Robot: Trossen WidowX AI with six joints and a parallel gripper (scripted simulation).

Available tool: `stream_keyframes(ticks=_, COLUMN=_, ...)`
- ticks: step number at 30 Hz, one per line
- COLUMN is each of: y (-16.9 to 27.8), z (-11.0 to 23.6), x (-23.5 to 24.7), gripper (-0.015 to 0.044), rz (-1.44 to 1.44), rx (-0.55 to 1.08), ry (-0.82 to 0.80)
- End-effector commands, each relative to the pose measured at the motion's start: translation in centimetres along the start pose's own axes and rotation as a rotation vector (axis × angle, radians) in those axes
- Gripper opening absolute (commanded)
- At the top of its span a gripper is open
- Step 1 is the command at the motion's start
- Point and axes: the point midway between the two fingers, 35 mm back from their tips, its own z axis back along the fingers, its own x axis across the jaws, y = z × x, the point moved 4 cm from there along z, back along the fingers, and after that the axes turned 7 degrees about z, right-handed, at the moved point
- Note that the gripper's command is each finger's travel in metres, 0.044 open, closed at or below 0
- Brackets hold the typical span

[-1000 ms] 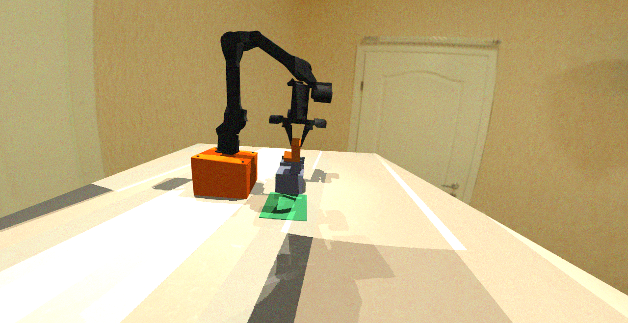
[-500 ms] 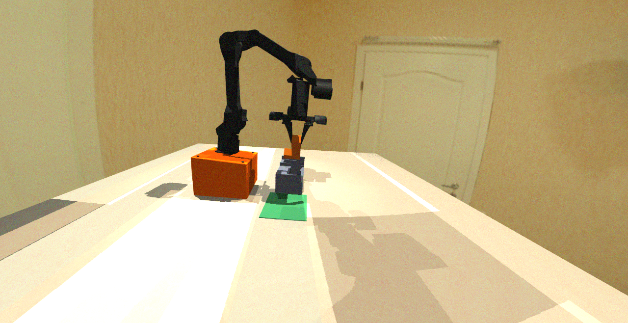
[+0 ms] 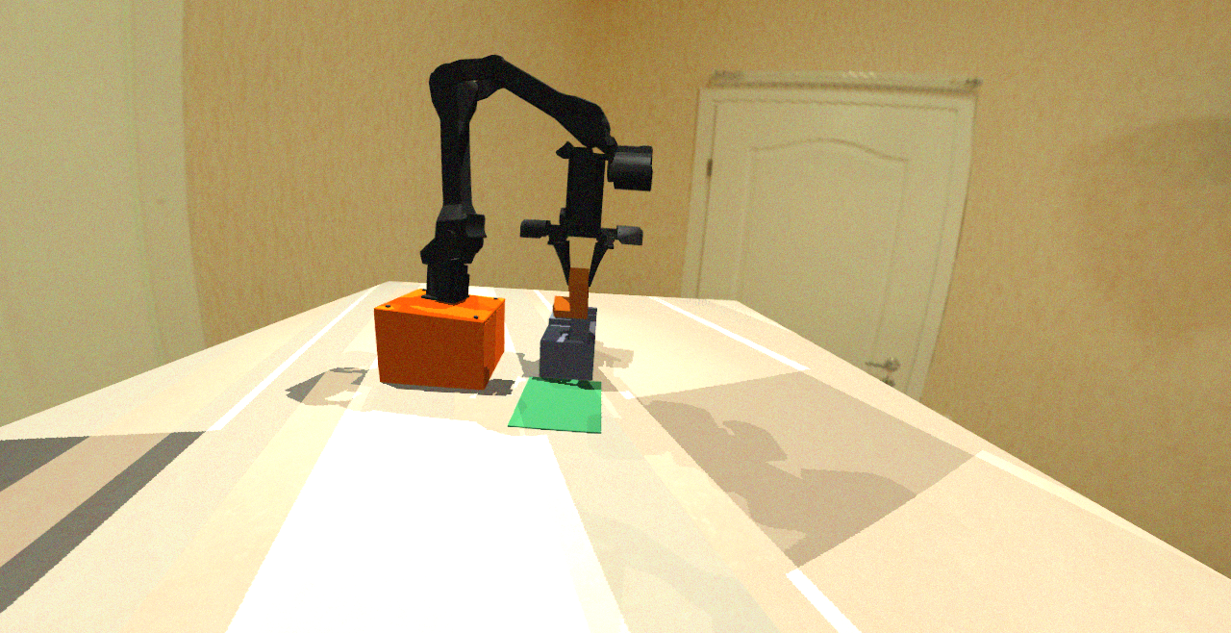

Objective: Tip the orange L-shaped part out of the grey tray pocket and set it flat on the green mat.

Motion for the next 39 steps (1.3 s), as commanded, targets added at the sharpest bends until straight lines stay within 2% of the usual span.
stream_keyframes(ticks=1, y=1.1, z=-0.2, x=0.2, gripper=0.0000, rz=0.002, rx=-0.004, ry=-0.003)
stream_keyframes(ticks=27, y=11.3, z=-0.2, x=2.5, gripper=0.0000, rz=0.003, rx=0.006, ry=-0.006)
stream_keyframes(ticks=39, y=11.6, z=-1.2, x=2.6, gripper=0.0000, rz=0.003, rx=0.007, ry=-0.006)
